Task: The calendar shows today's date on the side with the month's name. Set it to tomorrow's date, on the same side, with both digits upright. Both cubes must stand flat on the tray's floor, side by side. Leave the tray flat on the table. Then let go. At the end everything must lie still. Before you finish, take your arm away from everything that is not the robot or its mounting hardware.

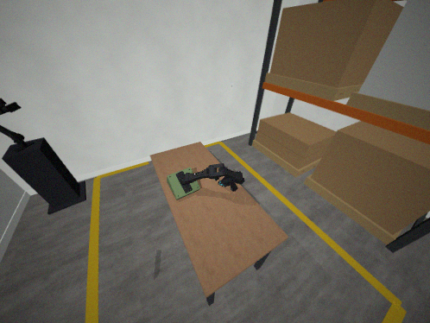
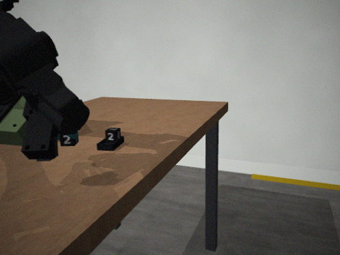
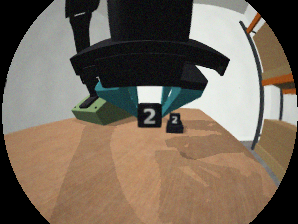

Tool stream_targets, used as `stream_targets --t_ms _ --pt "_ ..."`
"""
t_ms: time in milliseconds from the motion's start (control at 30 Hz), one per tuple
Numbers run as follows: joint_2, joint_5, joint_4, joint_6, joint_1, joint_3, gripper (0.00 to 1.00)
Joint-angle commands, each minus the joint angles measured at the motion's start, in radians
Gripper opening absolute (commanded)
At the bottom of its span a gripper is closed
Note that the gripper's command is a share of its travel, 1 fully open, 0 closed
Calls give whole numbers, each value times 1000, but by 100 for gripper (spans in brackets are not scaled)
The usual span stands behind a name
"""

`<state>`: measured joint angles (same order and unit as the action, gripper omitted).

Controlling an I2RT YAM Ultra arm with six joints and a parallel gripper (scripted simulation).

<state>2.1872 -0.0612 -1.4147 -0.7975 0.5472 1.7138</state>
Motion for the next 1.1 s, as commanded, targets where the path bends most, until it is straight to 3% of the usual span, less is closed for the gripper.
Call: stream_targets --t_ms 0,1067 --pt "-2 0 9 7 -1 -2 27" --pt "65 12 83 44 38 -11 27"
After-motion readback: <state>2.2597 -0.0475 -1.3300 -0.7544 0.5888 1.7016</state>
